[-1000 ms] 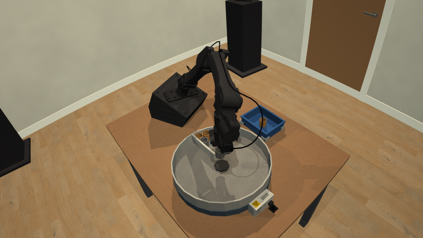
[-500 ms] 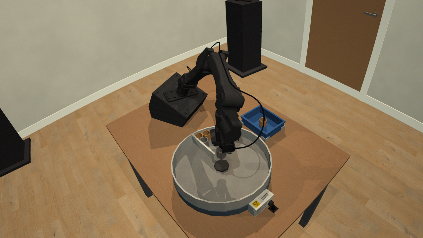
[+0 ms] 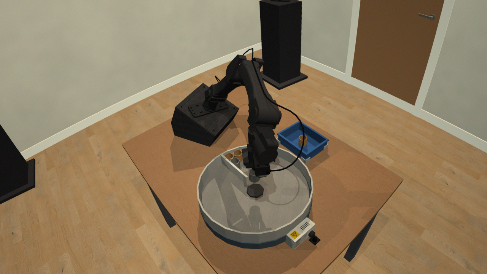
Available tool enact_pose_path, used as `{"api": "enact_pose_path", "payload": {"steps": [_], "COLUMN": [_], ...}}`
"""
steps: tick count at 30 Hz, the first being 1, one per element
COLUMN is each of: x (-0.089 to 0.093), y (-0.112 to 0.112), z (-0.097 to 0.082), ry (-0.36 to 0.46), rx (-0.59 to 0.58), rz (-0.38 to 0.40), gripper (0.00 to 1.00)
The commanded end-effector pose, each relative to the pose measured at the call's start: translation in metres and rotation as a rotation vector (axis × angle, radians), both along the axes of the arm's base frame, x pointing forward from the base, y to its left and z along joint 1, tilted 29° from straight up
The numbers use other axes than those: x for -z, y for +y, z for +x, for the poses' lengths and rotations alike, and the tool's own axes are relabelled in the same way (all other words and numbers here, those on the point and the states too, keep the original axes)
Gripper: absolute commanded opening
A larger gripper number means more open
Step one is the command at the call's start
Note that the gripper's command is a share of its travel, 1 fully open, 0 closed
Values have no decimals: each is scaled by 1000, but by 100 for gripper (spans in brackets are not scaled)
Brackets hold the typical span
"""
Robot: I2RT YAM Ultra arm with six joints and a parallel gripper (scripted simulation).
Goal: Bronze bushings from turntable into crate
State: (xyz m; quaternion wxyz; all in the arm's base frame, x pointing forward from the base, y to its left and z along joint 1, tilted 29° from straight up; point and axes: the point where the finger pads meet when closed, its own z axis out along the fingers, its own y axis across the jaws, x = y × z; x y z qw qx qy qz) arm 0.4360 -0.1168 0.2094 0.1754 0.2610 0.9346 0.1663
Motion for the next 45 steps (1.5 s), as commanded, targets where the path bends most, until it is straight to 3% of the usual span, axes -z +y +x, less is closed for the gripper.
{"api": "enact_pose_path", "payload": {"steps": [1,20,21,23,26,28,29,45], "x": [-25,-26,-24,-1,11,11,-14,-14], "y": [-9,-11,-12,-5,-4,-4,-11,-10], "z": [-1,4,6,5,9,9,11,10], "ry": [-58,-78,-78,-30,-19,-19,-82,-76], "rx": [13,16,20,16,15,15,29,26], "rz": [-23,-32,-32,-14,-14,-14,-41,-36], "gripper": [0,0,0,0,0,0,0,0]}}
